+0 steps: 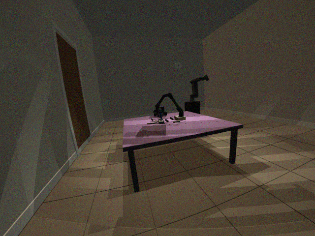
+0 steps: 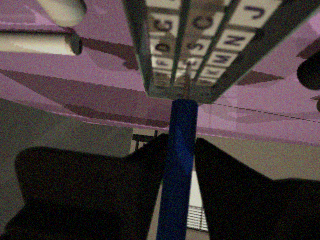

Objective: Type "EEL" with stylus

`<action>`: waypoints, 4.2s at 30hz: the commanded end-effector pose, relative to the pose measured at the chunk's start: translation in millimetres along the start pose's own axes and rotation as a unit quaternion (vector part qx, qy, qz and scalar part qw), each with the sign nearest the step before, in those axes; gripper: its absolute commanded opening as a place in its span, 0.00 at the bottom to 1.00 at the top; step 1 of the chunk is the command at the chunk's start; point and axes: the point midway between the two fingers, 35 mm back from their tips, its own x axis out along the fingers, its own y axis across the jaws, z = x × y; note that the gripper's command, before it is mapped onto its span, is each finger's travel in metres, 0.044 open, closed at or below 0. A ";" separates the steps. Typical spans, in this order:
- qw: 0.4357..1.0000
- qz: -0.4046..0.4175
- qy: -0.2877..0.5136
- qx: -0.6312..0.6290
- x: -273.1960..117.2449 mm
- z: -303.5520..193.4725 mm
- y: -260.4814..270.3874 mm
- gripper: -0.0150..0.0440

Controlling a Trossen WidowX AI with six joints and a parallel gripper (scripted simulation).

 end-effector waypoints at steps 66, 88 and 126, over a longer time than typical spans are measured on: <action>0.966 0.223 -0.002 0.132 -84.4 -7.7 4.7 0.25; 0.966 0.223 -0.002 0.132 -66.5 22.7 3.9 0.30; 0.966 0.223 -0.002 0.132 -57.9 37.2 4.4 0.39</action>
